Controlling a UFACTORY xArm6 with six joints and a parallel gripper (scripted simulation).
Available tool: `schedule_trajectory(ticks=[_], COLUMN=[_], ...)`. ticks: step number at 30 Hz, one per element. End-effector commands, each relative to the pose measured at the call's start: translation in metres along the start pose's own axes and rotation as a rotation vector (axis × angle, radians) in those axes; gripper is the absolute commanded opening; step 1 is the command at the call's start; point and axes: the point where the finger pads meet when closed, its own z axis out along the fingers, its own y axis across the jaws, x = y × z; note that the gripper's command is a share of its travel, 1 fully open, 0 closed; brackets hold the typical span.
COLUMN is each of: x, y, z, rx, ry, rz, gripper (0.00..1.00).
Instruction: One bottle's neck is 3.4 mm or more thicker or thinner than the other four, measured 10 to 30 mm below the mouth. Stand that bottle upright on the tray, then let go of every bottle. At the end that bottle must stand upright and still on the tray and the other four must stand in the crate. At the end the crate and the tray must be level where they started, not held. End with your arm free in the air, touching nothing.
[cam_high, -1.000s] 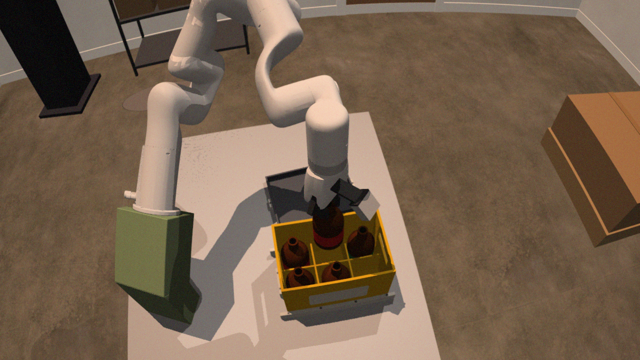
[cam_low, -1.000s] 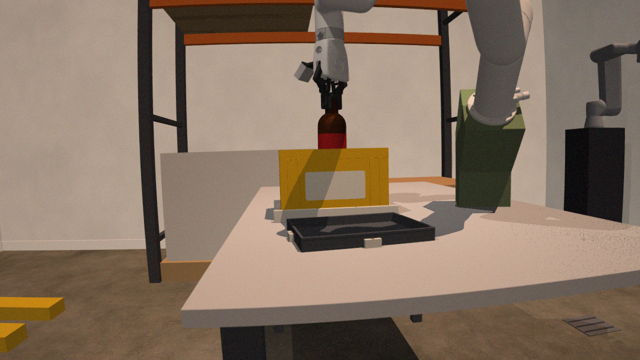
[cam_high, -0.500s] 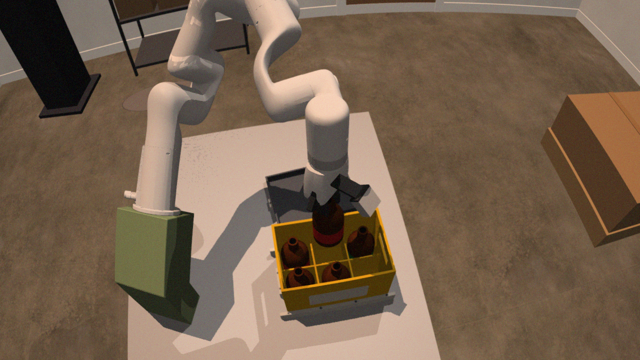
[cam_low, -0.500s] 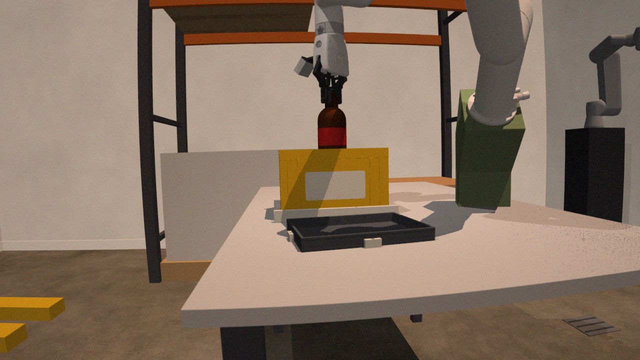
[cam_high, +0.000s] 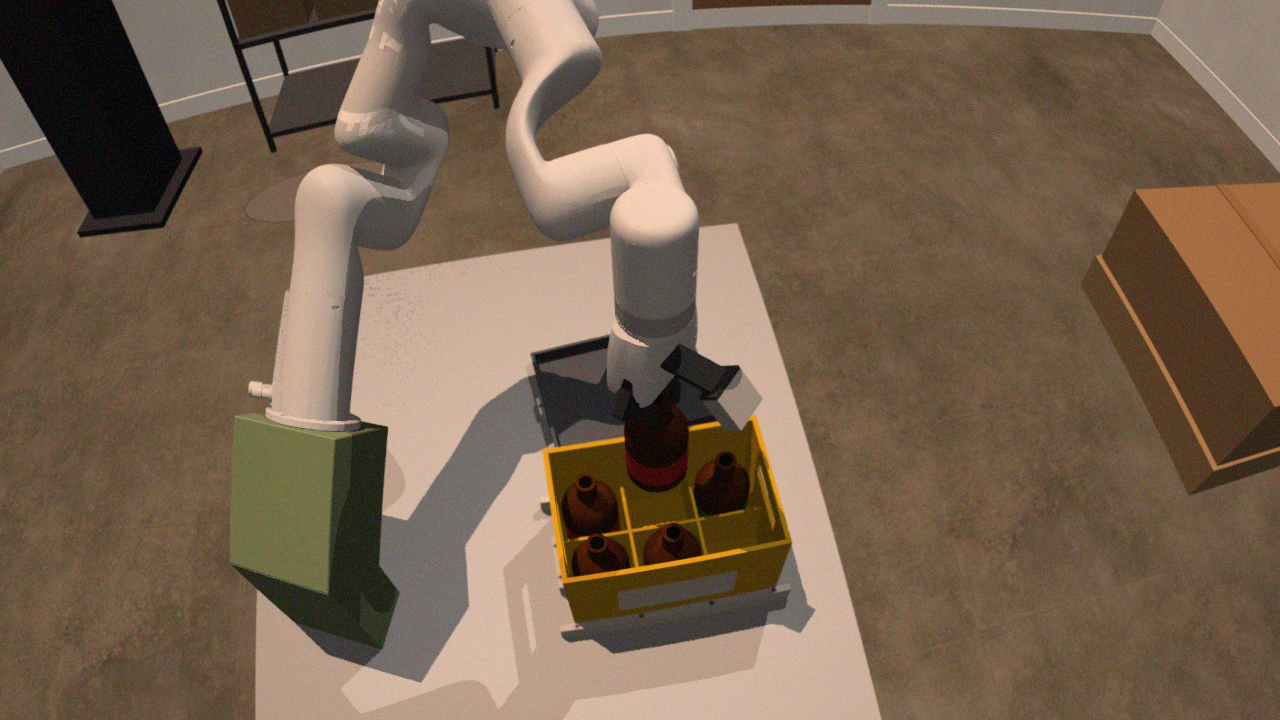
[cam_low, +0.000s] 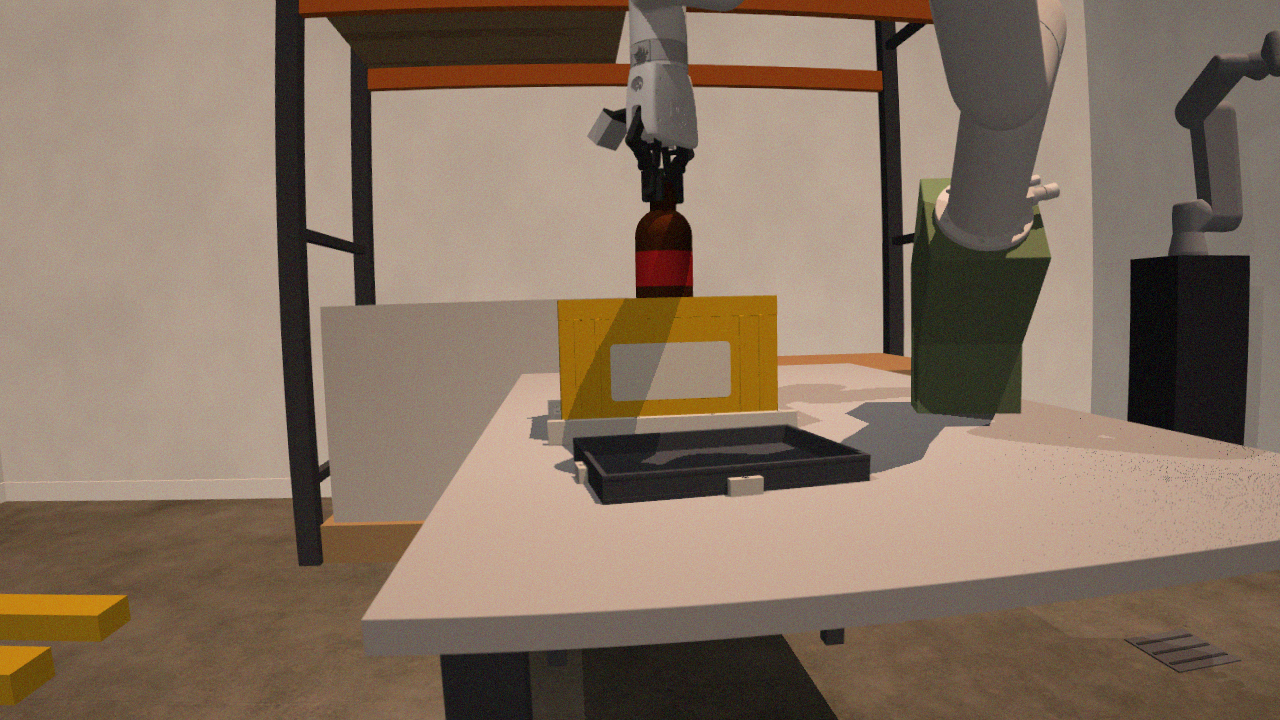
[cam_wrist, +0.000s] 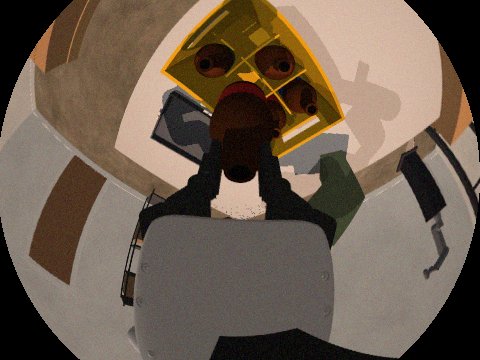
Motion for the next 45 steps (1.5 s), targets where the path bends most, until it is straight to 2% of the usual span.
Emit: schedule_trajectory(ticks=[1,19,45], x=[0.001,0.001,0.001], y=[0.0,0.0,0.0], z=[-0.002,-0.003,-0.021], rx=[0.0,0.0,0.0], ry=[0.003,0.003,0.003], rz=[-0.001,-0.001,-0.001], gripper=[0.0,0.0,0.0])
